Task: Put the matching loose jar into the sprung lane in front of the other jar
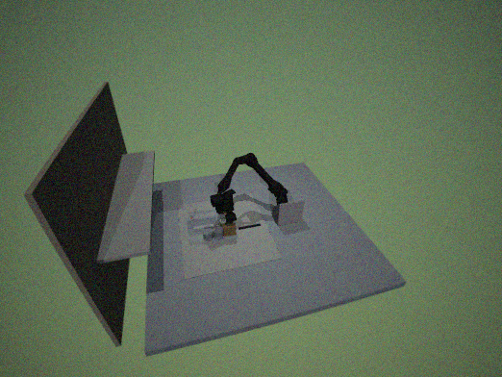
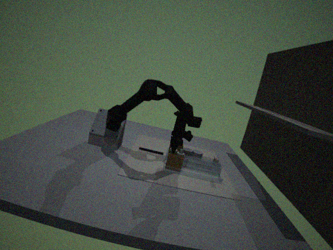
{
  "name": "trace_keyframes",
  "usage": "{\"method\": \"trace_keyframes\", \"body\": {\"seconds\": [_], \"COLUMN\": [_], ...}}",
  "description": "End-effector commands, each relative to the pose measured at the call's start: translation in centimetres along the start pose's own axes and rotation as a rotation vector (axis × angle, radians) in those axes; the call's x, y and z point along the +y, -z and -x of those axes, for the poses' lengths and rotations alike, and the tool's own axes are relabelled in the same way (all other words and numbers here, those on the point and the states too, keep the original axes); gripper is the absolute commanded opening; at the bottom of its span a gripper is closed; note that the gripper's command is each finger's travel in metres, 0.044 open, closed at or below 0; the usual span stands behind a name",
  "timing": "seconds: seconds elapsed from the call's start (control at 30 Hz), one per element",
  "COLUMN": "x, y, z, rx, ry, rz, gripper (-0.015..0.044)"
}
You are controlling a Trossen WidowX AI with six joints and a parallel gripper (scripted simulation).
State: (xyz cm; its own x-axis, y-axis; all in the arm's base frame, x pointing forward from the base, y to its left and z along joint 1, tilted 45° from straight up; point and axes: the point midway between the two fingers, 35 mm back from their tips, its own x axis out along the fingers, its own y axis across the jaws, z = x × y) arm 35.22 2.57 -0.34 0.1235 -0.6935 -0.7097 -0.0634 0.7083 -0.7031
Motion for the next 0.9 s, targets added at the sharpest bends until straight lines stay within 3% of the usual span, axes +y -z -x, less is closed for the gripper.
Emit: {"method": "trace_keyframes", "body": {"seconds": [0.0,0.87], "x": [-0.16,-0.18], "y": [-0.34,-0.23], "z": [-0.14,-0.88], "rx": [-0.011,-0.011], "ry": [0.007,0.007], "rz": [-0.008,-0.008], "gripper": [0.0000,0.0000]}}
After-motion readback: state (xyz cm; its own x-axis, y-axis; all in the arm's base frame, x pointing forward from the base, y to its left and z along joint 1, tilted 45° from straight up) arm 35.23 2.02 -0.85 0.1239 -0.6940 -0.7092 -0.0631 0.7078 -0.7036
